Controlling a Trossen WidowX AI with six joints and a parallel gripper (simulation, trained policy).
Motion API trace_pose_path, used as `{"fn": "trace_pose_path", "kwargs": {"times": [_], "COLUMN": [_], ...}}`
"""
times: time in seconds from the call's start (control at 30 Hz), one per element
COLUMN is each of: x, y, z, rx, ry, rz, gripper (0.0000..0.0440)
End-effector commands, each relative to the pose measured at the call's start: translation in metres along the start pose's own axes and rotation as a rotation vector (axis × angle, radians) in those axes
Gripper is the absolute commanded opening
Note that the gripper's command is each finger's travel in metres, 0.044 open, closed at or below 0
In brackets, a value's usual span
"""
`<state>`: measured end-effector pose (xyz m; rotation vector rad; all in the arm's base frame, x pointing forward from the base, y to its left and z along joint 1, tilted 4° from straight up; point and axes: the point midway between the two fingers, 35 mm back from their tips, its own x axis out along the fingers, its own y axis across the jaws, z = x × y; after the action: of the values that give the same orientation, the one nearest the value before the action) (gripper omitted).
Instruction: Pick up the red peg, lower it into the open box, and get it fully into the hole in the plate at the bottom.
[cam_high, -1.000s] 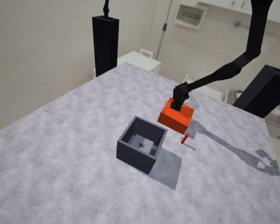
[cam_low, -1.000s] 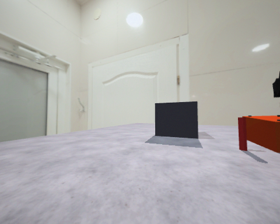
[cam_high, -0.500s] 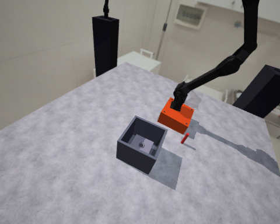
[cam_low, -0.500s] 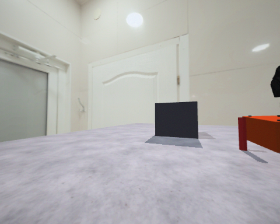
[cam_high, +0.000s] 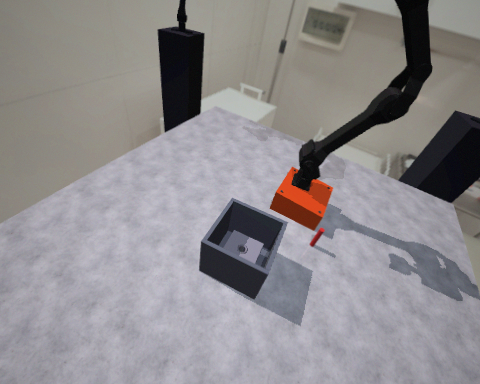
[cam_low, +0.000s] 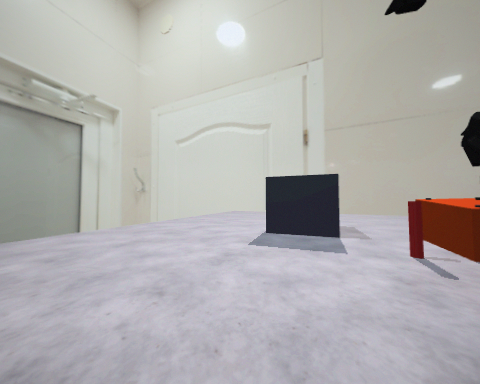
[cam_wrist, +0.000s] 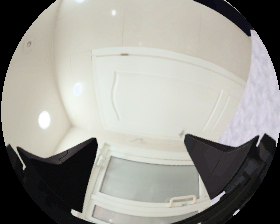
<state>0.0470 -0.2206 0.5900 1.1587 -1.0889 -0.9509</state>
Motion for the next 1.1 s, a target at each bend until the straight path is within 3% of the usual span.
{"fn": "trace_pose_path", "kwargs": {"times": [0.0, 0.53, 1.07], "x": [0.007, 0.006, -0.026], "y": [-0.018, -0.065, -0.106], "z": [-0.021, -0.103, -0.183], "rx": [0.074, 0.278, 0.411], "ry": [0.078, 0.353, 0.595], "rz": [-0.062, -0.263, -0.494], "gripper": [0.0438, 0.0438, 0.0439]}}
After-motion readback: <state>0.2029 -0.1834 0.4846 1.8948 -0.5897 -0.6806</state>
